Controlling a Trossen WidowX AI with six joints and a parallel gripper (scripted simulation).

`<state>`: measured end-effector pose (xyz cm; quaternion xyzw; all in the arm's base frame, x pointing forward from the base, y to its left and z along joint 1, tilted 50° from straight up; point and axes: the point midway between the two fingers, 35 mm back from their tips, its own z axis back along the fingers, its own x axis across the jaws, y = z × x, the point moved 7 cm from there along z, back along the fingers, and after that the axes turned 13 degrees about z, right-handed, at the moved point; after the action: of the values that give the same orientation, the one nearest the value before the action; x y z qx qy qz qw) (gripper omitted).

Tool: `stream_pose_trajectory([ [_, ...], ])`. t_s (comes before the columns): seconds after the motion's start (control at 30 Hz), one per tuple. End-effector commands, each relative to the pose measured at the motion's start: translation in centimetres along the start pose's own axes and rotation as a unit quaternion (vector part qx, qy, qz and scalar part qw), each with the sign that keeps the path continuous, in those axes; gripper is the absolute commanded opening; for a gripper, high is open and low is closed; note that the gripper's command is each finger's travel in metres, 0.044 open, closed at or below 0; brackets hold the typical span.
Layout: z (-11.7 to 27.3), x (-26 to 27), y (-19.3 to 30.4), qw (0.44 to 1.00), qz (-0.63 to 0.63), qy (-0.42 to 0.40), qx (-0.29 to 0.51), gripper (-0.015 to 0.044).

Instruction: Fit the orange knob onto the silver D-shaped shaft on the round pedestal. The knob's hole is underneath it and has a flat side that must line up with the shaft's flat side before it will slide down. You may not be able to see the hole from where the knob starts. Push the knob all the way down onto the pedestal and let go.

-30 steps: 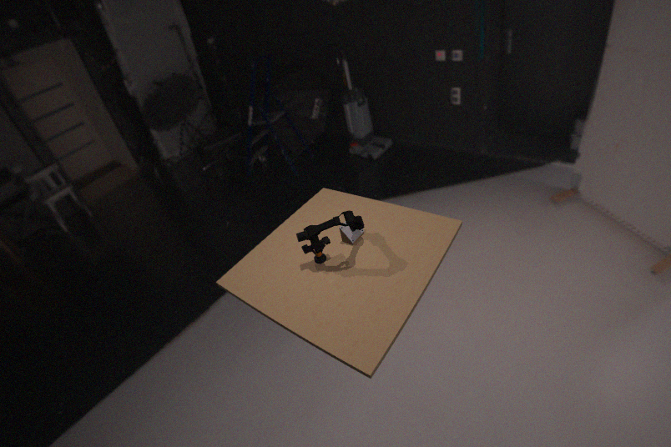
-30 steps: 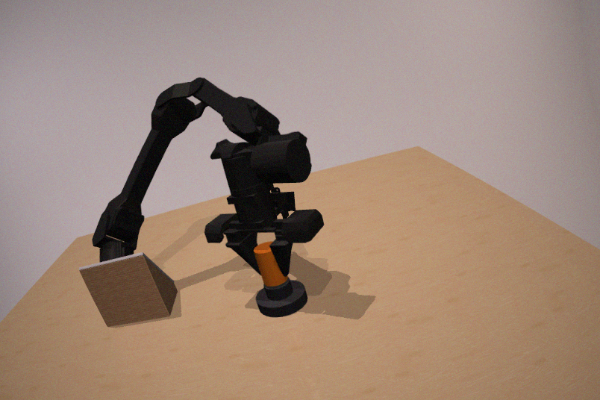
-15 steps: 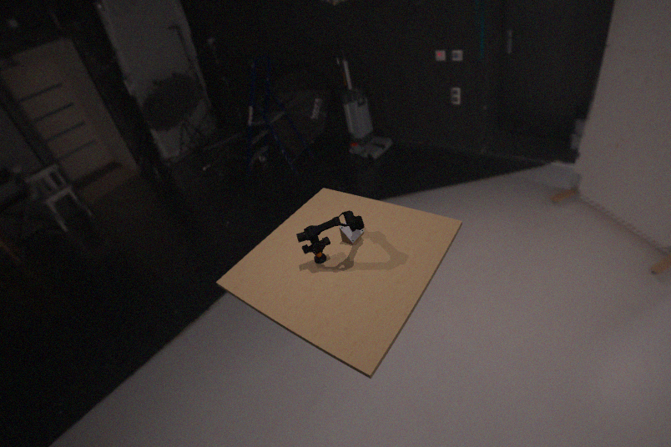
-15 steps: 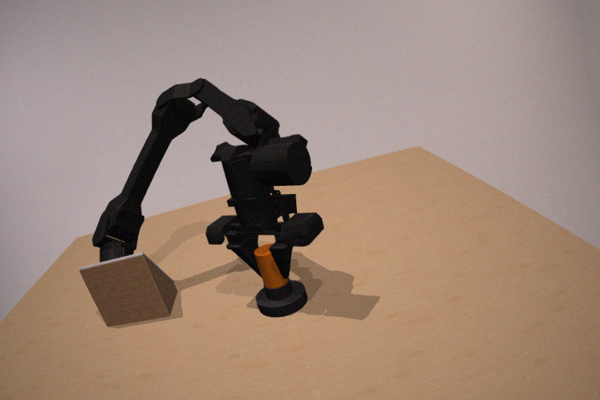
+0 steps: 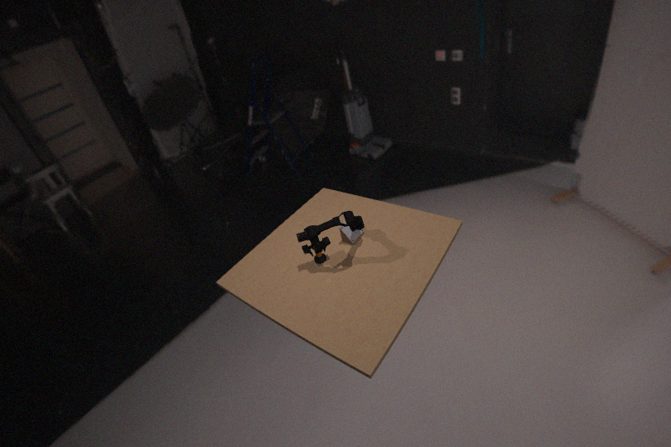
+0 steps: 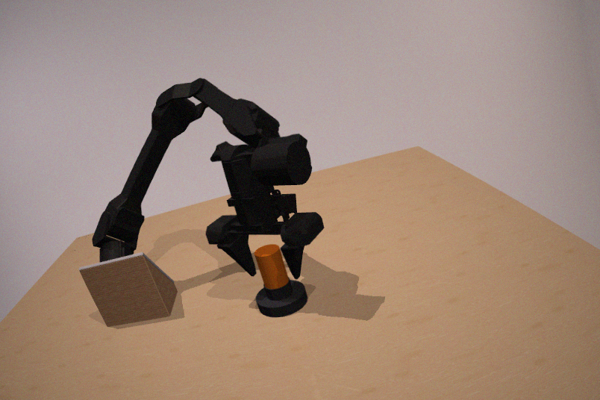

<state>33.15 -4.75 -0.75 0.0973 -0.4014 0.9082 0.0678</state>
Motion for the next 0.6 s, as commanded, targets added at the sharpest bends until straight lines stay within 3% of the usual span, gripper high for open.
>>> stream_pose_trajectory([
  [0.0,0.0,0.0,0.0,1.0,0.002,0.0,0.0,0.044],
  [0.17,0.3,0.0,0.0,1.0,0.002,0.0,0.0,0.044],
  [0.4,9.3,0.0,0.1,1.0,0.0,0.0,0.002,0.044],
  [0.57,9.6,-0.3,0.2,1.0,0.0,0.0,0.002,0.044],
])
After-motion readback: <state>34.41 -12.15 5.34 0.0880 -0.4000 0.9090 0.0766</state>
